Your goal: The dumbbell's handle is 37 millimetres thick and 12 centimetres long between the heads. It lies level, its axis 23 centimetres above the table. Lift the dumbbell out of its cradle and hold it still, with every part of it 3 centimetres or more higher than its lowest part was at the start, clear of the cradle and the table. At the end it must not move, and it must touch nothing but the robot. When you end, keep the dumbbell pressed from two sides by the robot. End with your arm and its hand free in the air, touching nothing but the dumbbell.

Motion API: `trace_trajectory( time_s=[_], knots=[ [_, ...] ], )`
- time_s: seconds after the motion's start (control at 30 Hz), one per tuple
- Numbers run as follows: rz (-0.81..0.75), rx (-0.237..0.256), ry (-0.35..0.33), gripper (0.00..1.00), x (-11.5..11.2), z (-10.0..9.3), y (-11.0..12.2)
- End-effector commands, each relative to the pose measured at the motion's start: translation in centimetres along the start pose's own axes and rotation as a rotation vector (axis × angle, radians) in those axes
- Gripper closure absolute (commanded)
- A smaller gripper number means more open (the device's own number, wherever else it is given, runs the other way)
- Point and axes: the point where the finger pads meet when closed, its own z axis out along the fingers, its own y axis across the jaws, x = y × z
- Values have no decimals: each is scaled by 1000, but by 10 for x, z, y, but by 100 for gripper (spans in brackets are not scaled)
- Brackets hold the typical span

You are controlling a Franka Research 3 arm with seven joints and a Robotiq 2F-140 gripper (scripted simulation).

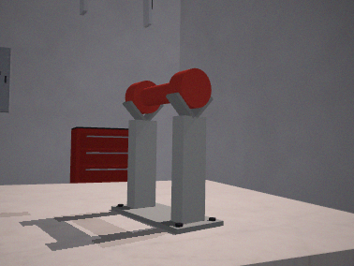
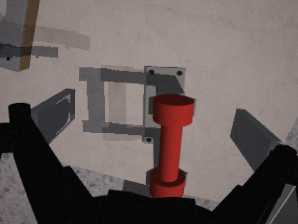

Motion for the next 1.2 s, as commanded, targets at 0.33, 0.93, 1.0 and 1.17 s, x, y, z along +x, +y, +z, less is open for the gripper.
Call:
trace_trajectory(
  time_s=[0.33, 0.93, 1.0, 1.17],
  knots=[
    [-76, 13, 26, 0, -104, 61, 38],
    [-74, 30, 30, 0, -126, 85, 42],
    [-74, 30, 30, 0, -126, 85, 42],
    [-75, 30, 30, 0, -125, 105, 42]
  ],
)
